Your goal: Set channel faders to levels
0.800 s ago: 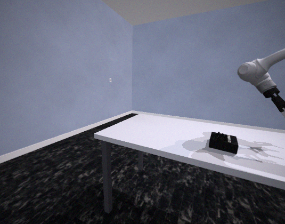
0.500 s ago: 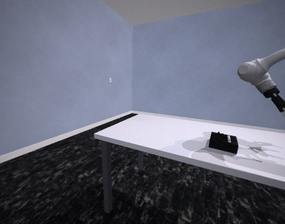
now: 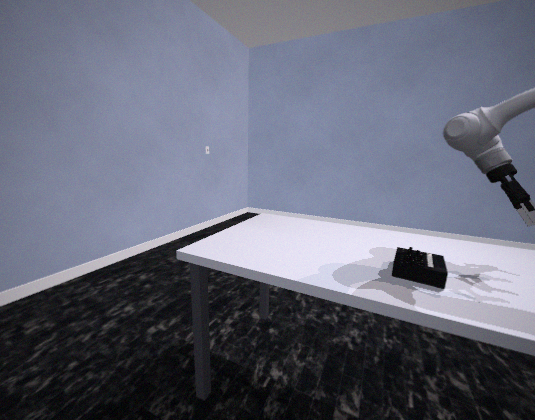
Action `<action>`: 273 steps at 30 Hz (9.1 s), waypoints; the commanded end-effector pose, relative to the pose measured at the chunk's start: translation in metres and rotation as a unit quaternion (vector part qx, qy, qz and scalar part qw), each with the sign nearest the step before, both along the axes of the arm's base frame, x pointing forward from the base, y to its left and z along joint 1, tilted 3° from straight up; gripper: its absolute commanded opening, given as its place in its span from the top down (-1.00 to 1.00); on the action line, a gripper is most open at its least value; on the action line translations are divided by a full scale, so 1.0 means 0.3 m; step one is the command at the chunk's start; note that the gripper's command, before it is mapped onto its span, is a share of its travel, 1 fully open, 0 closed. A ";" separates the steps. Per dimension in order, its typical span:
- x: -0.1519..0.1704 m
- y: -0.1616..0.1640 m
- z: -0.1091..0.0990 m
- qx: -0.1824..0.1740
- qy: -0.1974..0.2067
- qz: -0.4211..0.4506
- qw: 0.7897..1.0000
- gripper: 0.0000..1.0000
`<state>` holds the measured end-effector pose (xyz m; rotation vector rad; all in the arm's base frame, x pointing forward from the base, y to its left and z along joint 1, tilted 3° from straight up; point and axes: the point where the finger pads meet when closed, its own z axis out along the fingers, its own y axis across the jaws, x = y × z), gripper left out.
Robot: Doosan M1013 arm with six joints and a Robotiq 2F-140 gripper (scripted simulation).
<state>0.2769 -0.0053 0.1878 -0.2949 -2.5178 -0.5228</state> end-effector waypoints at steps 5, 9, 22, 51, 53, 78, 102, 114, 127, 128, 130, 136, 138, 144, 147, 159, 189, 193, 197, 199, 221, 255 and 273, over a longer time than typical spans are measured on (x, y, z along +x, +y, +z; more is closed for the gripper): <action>0.417 0.054 -0.051 -0.102 -0.094 0.053 0.989 -1.00; 0.524 0.095 -0.052 -0.121 -0.122 0.064 0.983 -1.00; 1.027 0.464 0.003 -0.170 -0.271 0.107 0.941 -1.00; 1.217 0.441 -0.170 -0.194 -0.312 0.069 0.927 -1.00; 1.217 0.441 -0.170 -0.194 -0.312 0.069 0.927 -1.00; 1.217 0.441 -0.170 -0.194 -0.312 0.069 0.927 -1.00; 1.217 0.441 -0.170 -0.194 -0.312 0.069 0.927 -1.00; 1.182 0.453 -0.134 -0.189 -0.305 0.078 0.930 -1.00; 1.043 0.495 0.006 -0.168 -0.280 0.110 0.939 -1.00; 1.043 0.495 0.006 -0.168 -0.280 0.110 0.939 -1.00; 1.043 0.495 0.006 -0.168 -0.280 0.110 0.939 -1.00; 1.248 0.478 -0.098 -0.186 -0.299 0.084 0.932 -1.00; 1.310 0.473 -0.133 -0.191 -0.305 0.076 0.930 -1.00; 1.378 0.467 -0.173 -0.197 -0.312 0.068 0.927 -1.00; 1.378 0.467 -0.173 -0.197 -0.312 0.068 0.927 -1.00; 1.378 0.467 -0.173 -0.197 -0.312 0.068 0.927 -1.00; 1.378 0.467 -0.173 -0.197 -0.312 0.068 0.927 -1.00; 1.378 0.467 -0.173 -0.197 -0.312 0.068 0.927 -1.00; 1.378 0.467 -0.173 -0.197 -0.312 0.068 0.927 -1.00; 1.378 0.467 -0.173 -0.197 -0.312 0.068 0.927 -1.00; 1.043 0.495 0.006 -0.168 -0.280 0.110 0.939 -1.00; 1.206 0.272 -0.215 -0.185 -0.266 0.060 0.944 1.00; 1.206 0.272 -0.215 -0.185 -0.266 0.060 0.944 1.00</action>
